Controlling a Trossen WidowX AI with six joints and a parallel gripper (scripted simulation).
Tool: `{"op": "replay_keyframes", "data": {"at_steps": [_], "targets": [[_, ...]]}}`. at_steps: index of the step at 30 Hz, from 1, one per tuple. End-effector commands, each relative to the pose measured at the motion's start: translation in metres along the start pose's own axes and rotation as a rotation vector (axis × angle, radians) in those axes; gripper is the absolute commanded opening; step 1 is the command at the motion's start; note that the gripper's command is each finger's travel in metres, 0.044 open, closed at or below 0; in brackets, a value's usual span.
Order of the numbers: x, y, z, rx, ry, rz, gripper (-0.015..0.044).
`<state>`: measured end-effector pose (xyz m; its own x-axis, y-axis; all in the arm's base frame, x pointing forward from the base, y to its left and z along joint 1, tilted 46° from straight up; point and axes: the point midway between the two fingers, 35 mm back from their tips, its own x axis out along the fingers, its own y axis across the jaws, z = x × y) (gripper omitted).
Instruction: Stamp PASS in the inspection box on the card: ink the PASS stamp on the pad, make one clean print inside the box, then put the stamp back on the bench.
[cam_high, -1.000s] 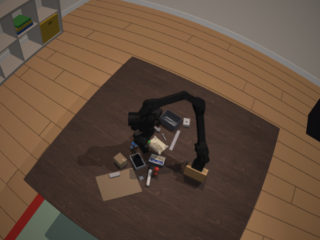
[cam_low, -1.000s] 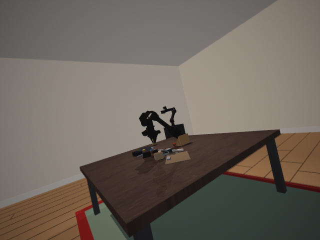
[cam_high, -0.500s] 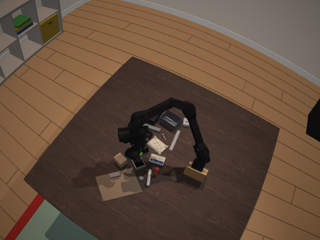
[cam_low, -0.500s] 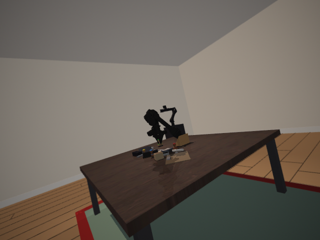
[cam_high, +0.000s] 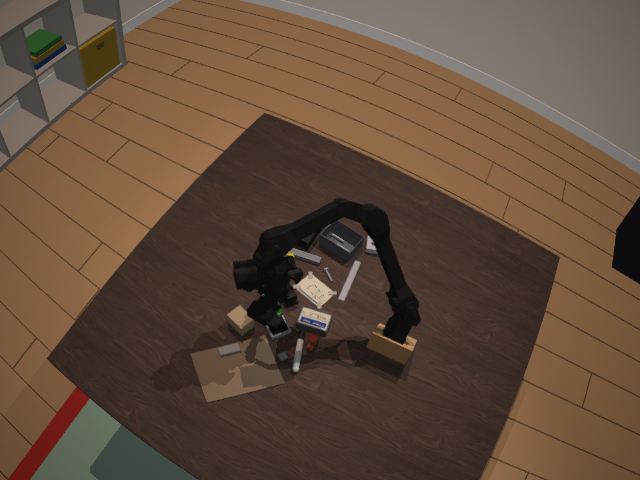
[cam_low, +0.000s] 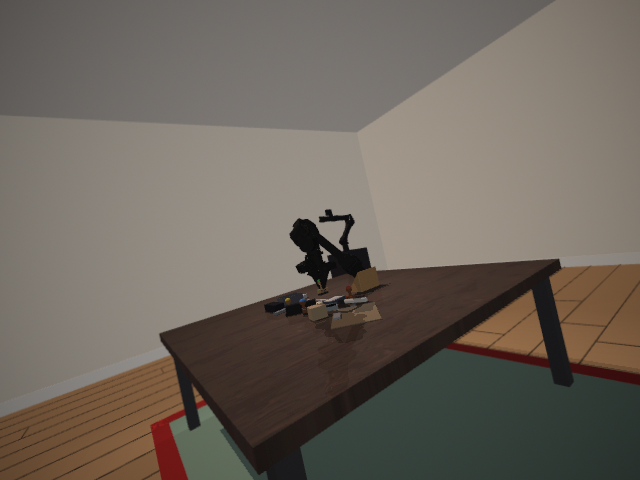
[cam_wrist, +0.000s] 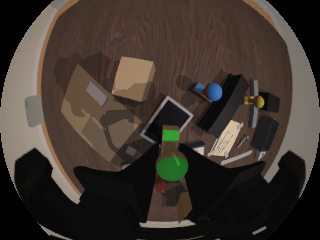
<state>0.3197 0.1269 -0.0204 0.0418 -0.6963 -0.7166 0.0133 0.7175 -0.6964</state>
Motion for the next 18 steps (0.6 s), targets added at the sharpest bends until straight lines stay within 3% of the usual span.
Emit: {"op": "replay_keyframes", "data": {"at_steps": [1, 18], "targets": [[0.003, 0.001, 0.000, 0.000, -0.001, 0.001, 0.0000], [0.014, 0.001, 0.001, -0.001, -0.001, 0.001, 0.0000]]}}
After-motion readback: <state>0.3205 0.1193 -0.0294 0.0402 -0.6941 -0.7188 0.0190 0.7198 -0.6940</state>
